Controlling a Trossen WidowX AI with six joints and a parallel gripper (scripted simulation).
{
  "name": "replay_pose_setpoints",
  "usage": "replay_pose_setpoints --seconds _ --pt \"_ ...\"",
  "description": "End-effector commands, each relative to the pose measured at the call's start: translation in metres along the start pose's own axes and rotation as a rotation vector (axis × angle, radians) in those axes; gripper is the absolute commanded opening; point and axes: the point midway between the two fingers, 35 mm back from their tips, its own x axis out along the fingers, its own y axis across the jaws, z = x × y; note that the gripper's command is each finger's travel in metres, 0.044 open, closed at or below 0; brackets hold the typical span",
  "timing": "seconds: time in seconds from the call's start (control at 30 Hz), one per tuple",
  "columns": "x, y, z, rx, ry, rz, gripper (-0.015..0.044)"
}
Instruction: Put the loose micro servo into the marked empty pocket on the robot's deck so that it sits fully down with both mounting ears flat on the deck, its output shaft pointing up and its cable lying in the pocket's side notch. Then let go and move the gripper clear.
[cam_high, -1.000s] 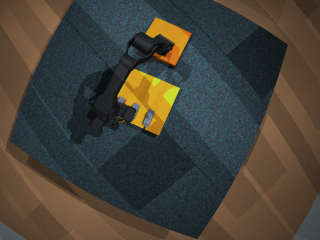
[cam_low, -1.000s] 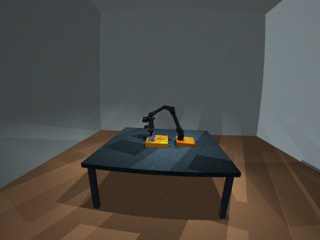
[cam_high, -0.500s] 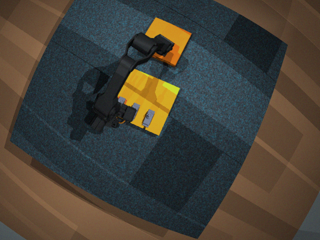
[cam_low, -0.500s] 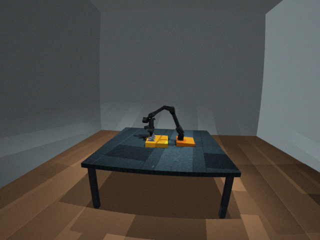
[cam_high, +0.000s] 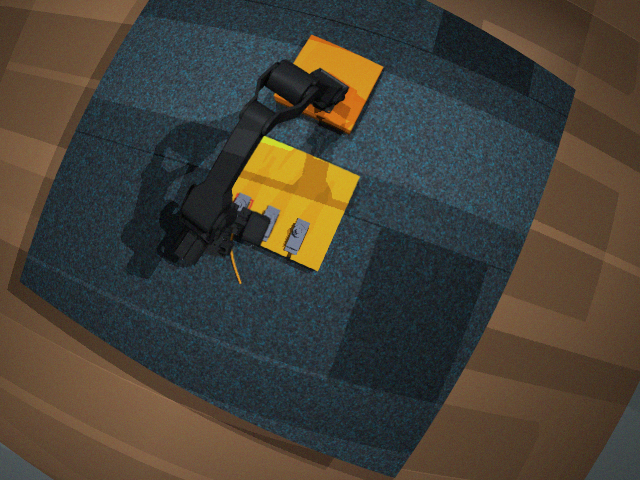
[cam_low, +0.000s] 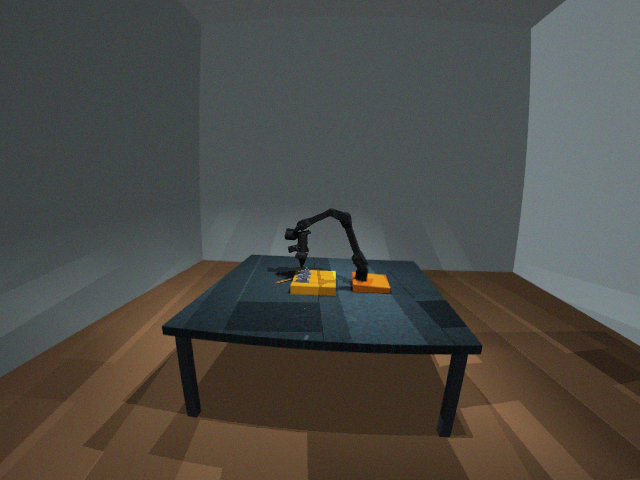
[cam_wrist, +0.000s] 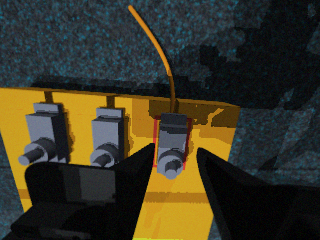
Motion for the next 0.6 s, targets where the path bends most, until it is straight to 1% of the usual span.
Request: replay_pose_setpoints --seconds 0.0,0.13,0.27,0.3,0.4,0.57 --pt "-0.002 0.000 -0.002 0.000 0.000 0.000 0.0214" --pt "-0.021 -0.002 -0.027 -0.001 0.004 0.001 0.0319" --pt "-0.048 -0.002 -0.070 -0.002 0.010 0.003 0.0424" --pt "-0.053 -0.002 -0.081 -0.003 0.011 0.003 0.0440" --pt "-0.064 0.000 -0.107 -0.003 0.015 0.004 0.0440" --pt "-0.065 0.000 -0.109 -0.004 0.015 0.005 0.0440"
